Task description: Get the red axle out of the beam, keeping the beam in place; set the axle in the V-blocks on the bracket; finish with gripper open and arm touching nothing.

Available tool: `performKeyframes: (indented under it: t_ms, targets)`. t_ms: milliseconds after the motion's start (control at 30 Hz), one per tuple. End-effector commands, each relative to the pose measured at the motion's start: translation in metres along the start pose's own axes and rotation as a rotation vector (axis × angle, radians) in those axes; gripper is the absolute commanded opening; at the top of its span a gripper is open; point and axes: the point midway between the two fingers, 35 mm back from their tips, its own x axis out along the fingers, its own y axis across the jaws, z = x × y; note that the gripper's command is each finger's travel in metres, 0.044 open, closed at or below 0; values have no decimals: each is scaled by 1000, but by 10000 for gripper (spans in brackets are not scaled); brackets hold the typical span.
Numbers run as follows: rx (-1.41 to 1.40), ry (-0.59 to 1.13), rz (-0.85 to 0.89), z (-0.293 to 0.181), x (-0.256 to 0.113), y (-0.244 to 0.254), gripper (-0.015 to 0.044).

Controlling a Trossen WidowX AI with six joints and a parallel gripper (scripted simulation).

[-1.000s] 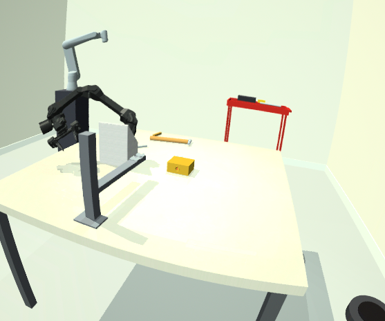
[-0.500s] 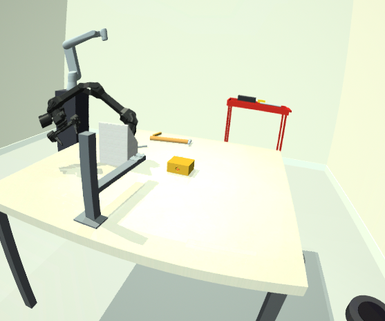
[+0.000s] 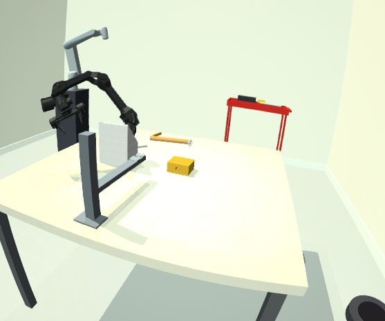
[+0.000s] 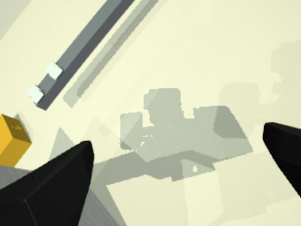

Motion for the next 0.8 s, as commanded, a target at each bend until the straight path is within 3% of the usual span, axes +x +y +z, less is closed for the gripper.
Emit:
performKeyframes:
  t_ms: [0,433,767]
  targets:
    - [-57,50,-16,24,9,20,440]
    - [-567,298,-67,121,95,161,440]
    - [-987,472,-18,112,177,284,440]
